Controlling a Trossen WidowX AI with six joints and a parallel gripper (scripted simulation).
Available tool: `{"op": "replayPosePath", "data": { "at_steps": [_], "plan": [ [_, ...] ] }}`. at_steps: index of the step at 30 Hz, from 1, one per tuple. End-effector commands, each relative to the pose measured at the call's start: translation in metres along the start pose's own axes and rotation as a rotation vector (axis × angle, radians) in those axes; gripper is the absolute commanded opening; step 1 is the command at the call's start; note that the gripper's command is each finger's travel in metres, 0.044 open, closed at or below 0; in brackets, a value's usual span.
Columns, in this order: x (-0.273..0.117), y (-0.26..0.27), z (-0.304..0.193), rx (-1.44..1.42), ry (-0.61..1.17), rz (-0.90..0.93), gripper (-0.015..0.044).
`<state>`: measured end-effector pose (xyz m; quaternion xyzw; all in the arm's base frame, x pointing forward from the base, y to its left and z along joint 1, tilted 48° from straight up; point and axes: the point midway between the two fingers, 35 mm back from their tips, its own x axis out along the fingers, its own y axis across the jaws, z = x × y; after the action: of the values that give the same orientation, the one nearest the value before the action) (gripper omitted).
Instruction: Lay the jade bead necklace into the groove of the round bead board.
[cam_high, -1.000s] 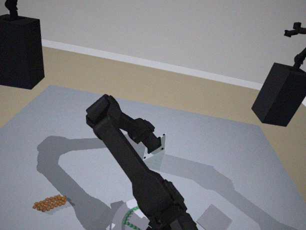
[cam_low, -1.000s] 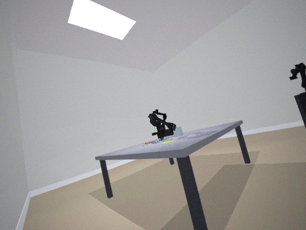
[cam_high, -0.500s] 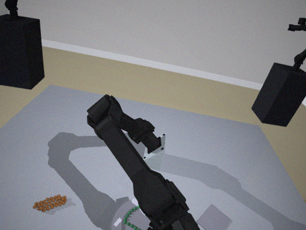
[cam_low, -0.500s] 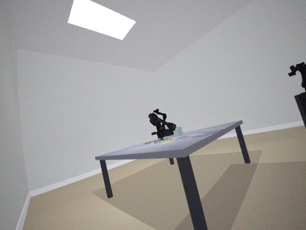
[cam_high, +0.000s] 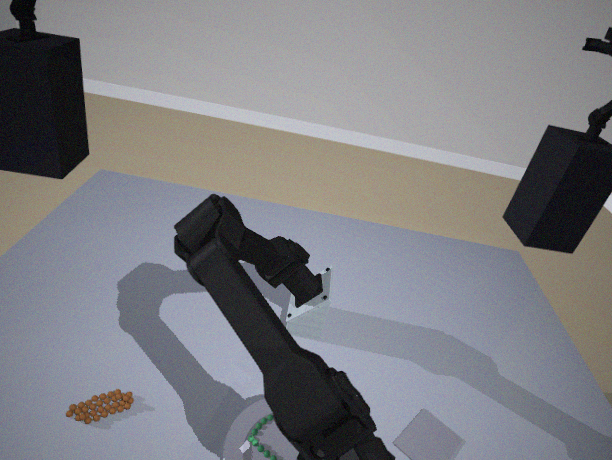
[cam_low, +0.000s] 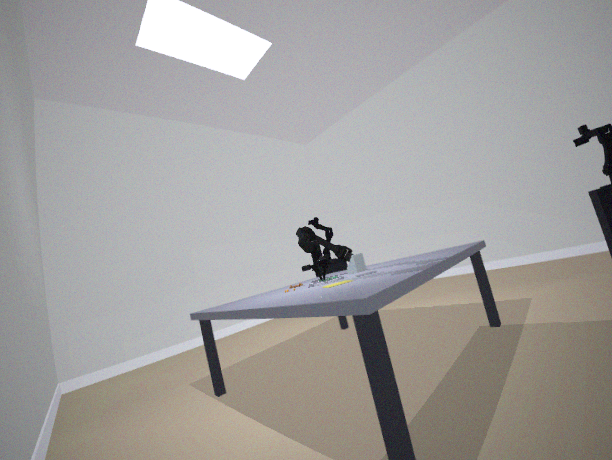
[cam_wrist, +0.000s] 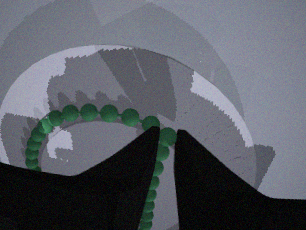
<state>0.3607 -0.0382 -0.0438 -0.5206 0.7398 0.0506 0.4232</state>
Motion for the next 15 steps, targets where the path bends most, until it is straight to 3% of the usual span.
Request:
{"op": "replayPosePath", "data": {
  "at_steps": [1,13,15],
  "plan": [
    [-0.0006,0.0002,0.0001,-0.001,0.0,0.0,0.0105],
    [-0.0045,0.0001,0.0002,-0.005,0.002,-0.003,0.042],
    [-0.0027,0.0007,-0.0007,-0.006,0.003,-0.001,0.044]
  ]
}}
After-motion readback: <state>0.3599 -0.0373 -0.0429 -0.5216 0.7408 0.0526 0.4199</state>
